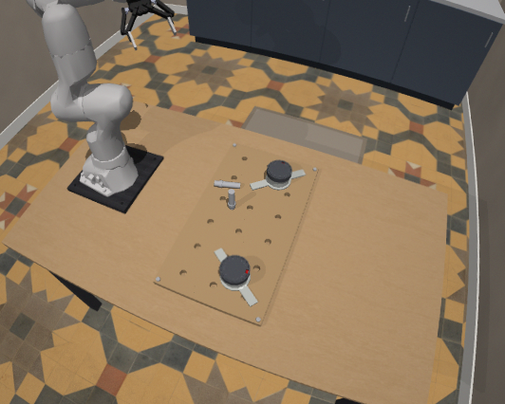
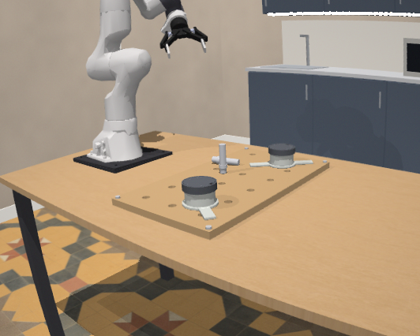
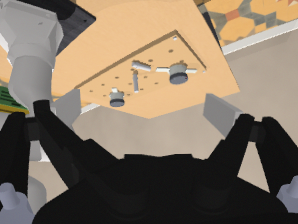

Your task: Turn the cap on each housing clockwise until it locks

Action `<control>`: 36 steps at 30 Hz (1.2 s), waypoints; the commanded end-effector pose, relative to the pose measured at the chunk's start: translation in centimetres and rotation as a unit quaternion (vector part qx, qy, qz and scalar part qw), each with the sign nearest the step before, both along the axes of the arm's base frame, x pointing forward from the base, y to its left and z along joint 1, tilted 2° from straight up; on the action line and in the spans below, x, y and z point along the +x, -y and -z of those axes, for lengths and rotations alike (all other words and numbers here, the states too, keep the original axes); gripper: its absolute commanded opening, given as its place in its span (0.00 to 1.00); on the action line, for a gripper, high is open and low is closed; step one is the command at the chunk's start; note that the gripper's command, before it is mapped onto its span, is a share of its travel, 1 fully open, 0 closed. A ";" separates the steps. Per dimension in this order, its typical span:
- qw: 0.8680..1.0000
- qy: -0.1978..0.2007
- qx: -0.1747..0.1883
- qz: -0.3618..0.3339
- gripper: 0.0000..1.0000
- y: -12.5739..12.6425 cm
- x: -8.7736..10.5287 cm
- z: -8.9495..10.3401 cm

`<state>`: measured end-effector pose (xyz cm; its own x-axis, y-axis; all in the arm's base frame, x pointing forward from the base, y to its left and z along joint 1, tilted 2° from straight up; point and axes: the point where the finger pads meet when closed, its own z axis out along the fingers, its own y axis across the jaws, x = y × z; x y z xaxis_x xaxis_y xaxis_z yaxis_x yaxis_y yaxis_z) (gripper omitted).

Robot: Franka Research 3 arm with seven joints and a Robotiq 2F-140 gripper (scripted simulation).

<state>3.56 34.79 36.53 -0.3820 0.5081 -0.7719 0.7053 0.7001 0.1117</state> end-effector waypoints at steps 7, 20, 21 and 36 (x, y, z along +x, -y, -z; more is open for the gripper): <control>1.000 0.000 0.000 0.000 1.00 0.0 0.0 0.0; 1.000 0.000 0.000 0.000 1.00 0.0 0.0 0.0; 1.000 0.000 0.000 0.000 1.00 0.0 0.0 0.0; 0.964 0.025 0.141 0.223 1.00 1.9 15.2 2.0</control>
